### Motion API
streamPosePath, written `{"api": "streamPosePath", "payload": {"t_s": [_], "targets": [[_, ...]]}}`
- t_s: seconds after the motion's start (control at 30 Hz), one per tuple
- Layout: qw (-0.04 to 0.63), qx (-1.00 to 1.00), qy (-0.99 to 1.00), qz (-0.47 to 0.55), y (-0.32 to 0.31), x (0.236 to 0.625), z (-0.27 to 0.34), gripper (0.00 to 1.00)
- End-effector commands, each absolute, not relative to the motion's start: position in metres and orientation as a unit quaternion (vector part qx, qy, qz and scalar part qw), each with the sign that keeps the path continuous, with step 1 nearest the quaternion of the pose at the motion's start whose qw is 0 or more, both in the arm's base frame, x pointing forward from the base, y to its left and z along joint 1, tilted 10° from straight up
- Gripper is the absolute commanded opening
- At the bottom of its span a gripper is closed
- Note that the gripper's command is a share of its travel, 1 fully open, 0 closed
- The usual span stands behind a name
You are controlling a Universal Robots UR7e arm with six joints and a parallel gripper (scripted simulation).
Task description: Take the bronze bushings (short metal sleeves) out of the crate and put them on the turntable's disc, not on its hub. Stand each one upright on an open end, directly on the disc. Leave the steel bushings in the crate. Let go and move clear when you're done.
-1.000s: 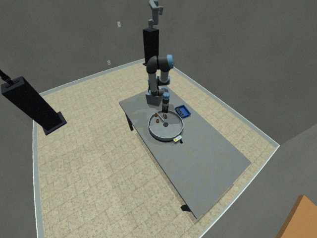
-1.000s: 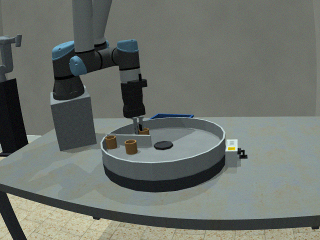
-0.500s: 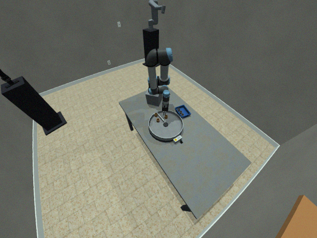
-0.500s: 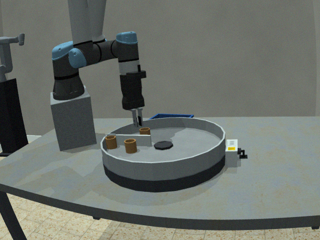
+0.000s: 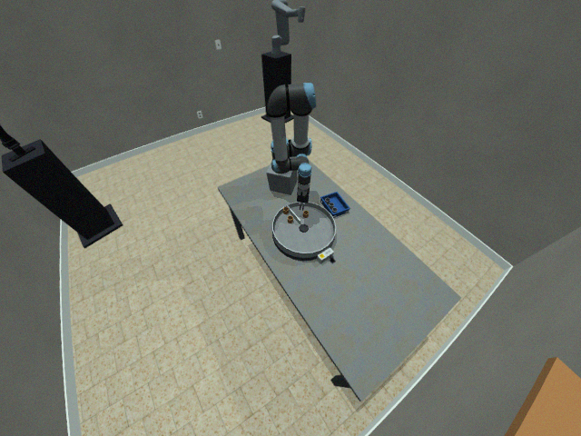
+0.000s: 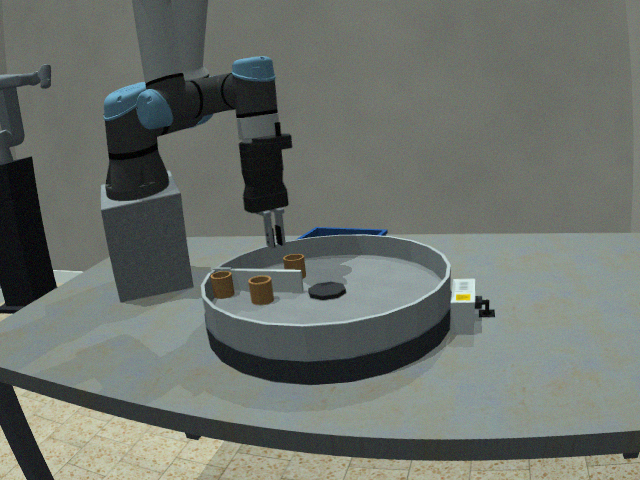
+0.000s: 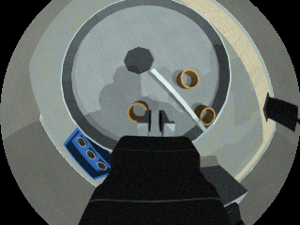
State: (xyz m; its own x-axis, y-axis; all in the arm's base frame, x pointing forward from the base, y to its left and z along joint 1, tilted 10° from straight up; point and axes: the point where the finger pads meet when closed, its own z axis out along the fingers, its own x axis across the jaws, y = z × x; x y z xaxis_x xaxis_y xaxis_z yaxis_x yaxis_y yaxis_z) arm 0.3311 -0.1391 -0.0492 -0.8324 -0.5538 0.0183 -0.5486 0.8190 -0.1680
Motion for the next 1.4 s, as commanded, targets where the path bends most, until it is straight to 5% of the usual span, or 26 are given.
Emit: {"api": "streamPosePath", "payload": {"t_s": [0.0,0.9,0.93,1.37], "targets": [[0.016,-0.289,0.954,-0.084,-0.1392,0.3313,-0.0484,0.38],[0.016,-0.289,0.954,-0.084,-0.1392,0.3313,-0.0484,0.38],[0.016,-0.289,0.954,-0.084,-0.1392,0.3313,-0.0484,1.00],[0.016,-0.289,0.954,-0.084,-0.1383,0.3309,-0.0428,1.00]]}}
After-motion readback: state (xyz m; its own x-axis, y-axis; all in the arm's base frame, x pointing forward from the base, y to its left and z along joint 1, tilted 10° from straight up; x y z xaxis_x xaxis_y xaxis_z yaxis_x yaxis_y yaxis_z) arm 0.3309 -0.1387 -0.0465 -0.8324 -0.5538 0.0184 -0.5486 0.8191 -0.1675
